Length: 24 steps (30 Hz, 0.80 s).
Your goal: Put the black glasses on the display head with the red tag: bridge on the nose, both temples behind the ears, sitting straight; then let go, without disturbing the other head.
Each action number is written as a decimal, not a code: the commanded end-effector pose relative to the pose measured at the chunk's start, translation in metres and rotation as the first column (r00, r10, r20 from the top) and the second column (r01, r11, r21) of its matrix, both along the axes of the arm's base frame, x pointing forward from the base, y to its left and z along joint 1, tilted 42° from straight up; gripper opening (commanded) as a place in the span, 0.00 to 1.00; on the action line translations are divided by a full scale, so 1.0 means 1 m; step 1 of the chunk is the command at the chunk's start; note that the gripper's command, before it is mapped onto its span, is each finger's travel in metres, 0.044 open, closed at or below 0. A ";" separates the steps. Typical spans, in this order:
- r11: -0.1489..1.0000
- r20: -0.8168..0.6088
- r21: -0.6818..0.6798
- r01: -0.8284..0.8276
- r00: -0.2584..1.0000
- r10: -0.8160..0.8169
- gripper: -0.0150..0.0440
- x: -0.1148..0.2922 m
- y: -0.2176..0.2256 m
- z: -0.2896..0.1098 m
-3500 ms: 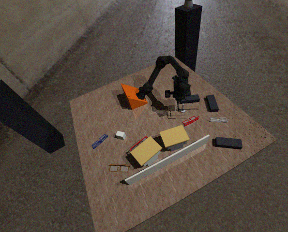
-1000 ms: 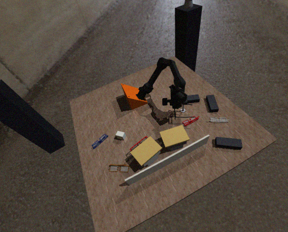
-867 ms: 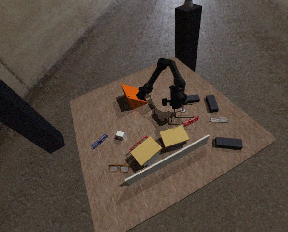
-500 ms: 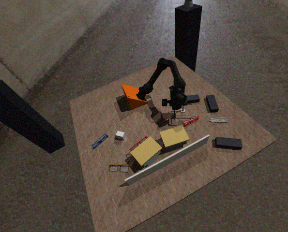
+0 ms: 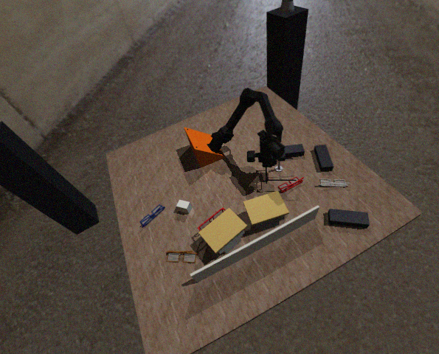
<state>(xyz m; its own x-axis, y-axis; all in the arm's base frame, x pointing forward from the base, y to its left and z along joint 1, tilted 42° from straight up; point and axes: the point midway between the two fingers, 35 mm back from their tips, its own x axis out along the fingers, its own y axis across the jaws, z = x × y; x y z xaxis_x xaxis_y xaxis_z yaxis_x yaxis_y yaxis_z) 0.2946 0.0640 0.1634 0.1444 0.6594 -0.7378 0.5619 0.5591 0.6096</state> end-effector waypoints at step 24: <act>1.000 -0.001 -0.002 -0.001 1.000 0.001 0.25 -0.016 -0.029 0.041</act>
<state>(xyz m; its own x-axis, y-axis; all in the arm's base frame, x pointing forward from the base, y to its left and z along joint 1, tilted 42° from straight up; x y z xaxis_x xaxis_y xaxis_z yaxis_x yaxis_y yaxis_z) 0.2809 0.0433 0.1928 0.1380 0.6580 -0.7403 0.5678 0.5598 0.6035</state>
